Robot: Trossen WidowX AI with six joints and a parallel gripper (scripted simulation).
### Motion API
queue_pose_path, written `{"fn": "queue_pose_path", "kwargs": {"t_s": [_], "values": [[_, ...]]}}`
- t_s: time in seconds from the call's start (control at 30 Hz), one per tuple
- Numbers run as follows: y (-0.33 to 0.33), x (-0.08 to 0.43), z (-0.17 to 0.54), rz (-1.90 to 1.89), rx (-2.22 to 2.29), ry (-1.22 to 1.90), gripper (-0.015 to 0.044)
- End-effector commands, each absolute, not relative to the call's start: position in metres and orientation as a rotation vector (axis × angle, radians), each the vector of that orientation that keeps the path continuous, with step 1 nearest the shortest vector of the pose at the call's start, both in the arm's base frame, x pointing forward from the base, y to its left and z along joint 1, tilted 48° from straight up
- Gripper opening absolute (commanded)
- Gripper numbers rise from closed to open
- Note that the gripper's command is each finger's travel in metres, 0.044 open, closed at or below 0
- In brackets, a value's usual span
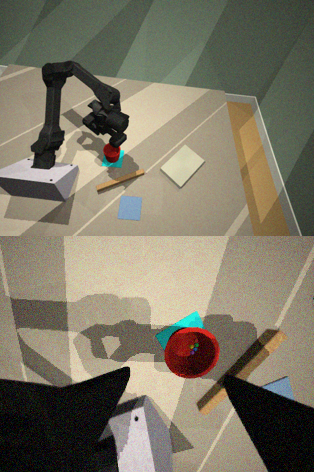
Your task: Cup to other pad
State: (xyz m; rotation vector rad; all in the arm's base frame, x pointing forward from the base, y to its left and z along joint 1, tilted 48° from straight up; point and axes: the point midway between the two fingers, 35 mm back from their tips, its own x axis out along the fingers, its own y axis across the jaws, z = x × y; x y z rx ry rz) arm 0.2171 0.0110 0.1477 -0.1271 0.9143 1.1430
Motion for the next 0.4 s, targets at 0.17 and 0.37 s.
{"fn": "queue_pose_path", "kwargs": {"t_s": [0.17,0.37], "values": [[-0.009,0.214,0.166,1.123,-0.110,0.927,0.0440],[-0.007,0.215,0.164,1.120,-0.106,0.924,0.0440]]}}
